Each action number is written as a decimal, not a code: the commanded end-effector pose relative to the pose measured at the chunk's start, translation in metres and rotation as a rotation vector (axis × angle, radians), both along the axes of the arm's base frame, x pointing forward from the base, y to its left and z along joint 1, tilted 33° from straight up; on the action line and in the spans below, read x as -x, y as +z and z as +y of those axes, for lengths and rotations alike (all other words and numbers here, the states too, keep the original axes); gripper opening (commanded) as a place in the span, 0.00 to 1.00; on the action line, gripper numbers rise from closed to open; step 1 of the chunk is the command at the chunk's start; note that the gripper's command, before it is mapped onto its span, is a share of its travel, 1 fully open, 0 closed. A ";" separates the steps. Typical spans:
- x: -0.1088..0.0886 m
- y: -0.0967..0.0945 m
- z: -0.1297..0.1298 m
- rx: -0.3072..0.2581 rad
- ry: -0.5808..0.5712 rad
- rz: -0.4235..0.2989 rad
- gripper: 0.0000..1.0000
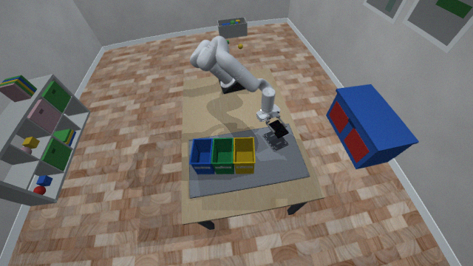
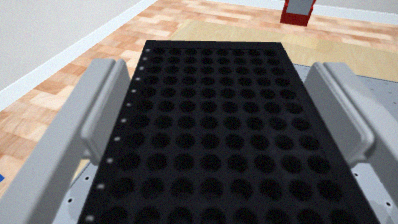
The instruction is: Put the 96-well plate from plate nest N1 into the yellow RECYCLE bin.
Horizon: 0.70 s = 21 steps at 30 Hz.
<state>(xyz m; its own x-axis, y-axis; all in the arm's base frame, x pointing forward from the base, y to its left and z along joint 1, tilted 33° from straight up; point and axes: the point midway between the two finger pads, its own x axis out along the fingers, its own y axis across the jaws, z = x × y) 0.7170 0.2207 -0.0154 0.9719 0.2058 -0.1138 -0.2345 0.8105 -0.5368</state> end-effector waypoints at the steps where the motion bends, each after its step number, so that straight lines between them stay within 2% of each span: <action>1: 0.000 0.009 0.006 -0.001 0.001 -0.002 0.00; 21: 0.000 0.032 0.021 -0.001 0.000 -0.002 0.00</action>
<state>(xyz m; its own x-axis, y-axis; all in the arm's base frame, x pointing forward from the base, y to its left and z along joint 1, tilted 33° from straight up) 0.7165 0.2381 0.0111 0.9720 0.2058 -0.1138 -0.2345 0.8105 -0.5367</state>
